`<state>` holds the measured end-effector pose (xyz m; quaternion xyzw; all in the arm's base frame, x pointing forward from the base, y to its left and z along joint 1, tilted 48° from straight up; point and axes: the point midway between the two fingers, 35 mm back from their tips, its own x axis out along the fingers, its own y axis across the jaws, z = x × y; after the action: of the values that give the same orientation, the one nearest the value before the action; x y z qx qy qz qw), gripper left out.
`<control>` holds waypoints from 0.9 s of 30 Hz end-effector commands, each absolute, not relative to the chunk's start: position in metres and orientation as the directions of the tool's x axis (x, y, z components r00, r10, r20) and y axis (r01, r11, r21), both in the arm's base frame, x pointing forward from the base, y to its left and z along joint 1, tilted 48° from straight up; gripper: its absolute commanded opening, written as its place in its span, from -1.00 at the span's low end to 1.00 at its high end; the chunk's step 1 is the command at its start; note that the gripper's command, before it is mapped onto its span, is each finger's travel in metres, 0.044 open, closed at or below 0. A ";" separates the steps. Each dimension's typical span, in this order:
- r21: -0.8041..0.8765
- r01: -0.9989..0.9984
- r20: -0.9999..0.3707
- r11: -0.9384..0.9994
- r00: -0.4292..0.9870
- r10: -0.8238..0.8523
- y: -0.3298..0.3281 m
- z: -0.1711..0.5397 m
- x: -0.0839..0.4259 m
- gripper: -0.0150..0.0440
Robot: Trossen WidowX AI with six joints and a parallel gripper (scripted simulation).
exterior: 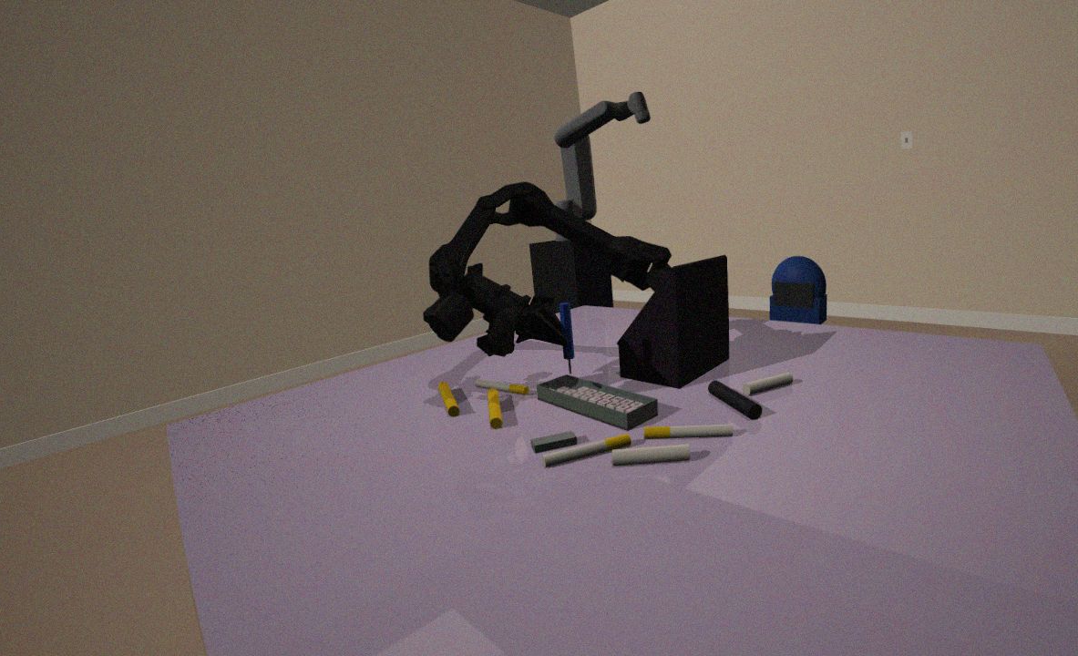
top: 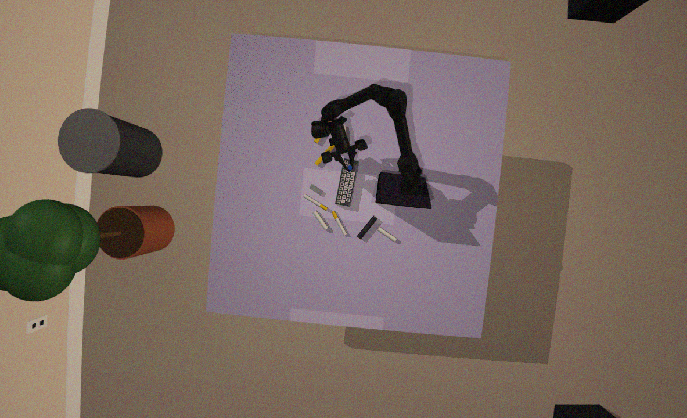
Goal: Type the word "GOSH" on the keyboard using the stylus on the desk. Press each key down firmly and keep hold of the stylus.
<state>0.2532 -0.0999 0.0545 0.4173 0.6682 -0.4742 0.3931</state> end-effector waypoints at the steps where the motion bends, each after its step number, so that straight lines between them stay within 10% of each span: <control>1: -0.306 0.930 -0.921 0.203 -0.343 0.185 -0.100 0.054 0.253 -0.27; 4: -0.305 0.931 -0.921 0.202 -0.342 0.186 -0.097 0.052 0.258 -0.49; 27: -0.303 0.933 -0.922 0.196 -0.339 0.188 -0.100 0.028 0.276 -0.31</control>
<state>0.2757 -0.0974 0.0312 0.4219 0.6655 -0.4742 0.3927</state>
